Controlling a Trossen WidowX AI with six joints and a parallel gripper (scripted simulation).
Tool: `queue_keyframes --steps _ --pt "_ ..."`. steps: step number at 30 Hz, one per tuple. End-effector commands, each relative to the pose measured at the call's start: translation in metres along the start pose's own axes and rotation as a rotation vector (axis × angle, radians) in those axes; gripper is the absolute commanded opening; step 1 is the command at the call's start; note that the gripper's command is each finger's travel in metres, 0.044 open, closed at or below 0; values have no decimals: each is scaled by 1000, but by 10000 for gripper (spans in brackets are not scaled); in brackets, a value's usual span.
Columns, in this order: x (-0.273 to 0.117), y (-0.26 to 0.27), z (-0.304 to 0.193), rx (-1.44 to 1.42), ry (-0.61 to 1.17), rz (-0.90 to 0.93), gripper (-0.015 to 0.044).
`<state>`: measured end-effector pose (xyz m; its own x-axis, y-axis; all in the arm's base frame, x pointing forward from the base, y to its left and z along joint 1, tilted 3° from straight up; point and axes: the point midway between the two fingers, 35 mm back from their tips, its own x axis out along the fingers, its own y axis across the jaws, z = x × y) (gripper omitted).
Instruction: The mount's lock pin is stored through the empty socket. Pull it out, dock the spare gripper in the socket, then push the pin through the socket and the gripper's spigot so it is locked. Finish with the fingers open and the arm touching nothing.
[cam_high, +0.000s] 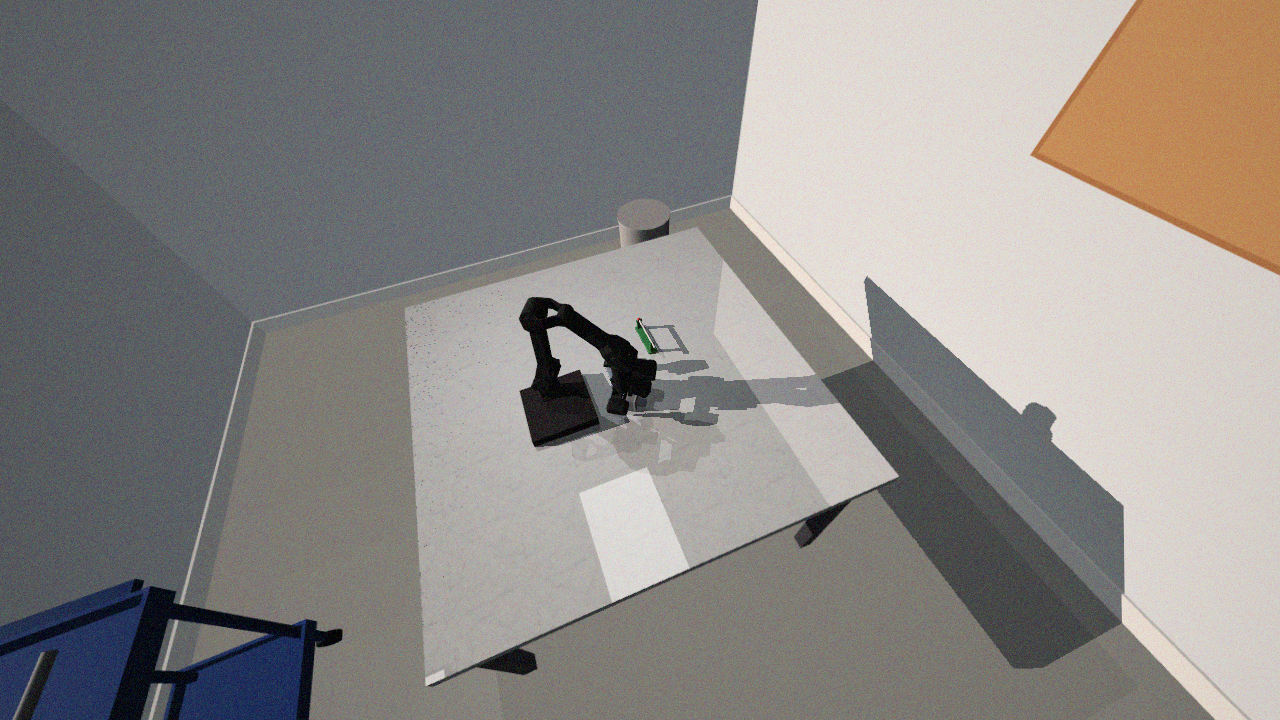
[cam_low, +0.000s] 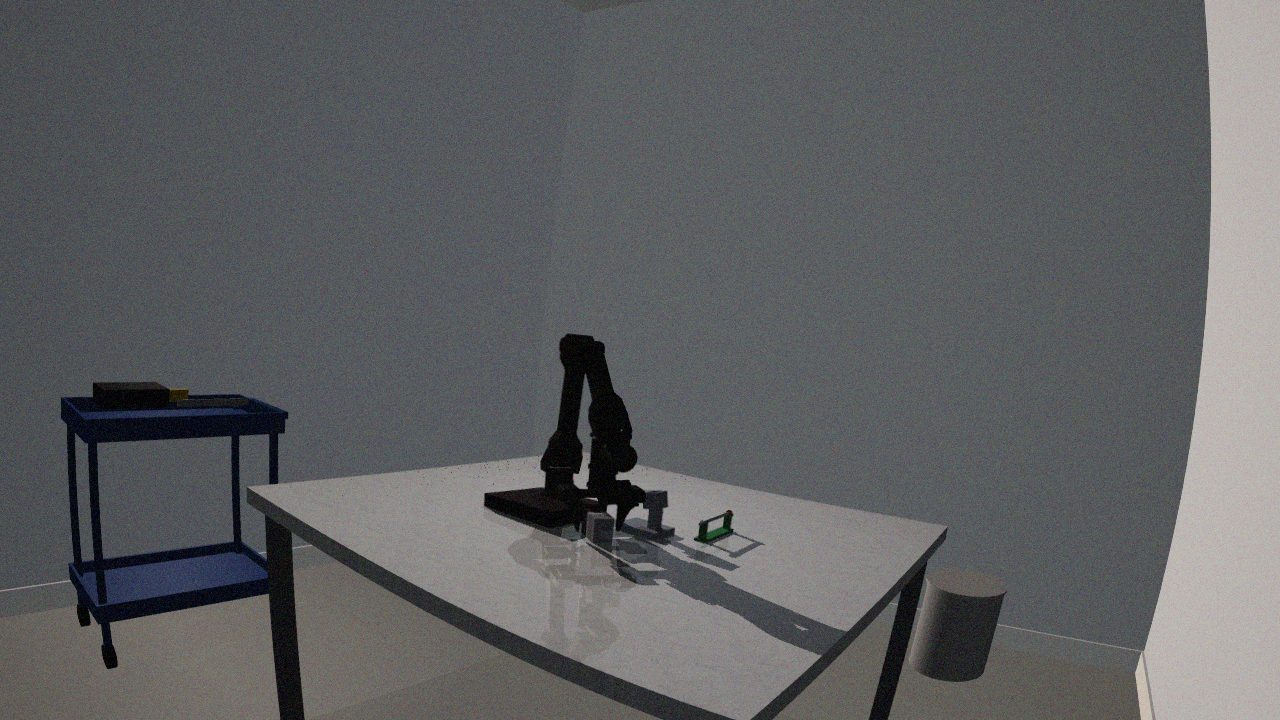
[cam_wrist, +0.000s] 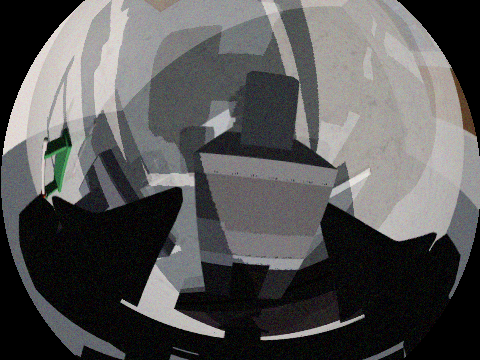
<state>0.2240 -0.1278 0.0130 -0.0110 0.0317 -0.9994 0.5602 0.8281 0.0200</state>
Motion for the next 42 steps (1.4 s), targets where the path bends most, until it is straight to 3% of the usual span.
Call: queue_keyframes --steps 1,2,11,18,24,33,42 --pt "5 -1 -2 5 4 -5 440" --pt "6 -1 -2 5 4 -5 440" --pt "6 -1 -2 5 4 -5 204" --pt "6 -1 -2 5 4 -5 157" --pt "-5 0 -1 5 4 -5 0" --pt "-44 0 -1 5 4 -5 0" --pt "-40 -2 -1 -126 6 -4 0"
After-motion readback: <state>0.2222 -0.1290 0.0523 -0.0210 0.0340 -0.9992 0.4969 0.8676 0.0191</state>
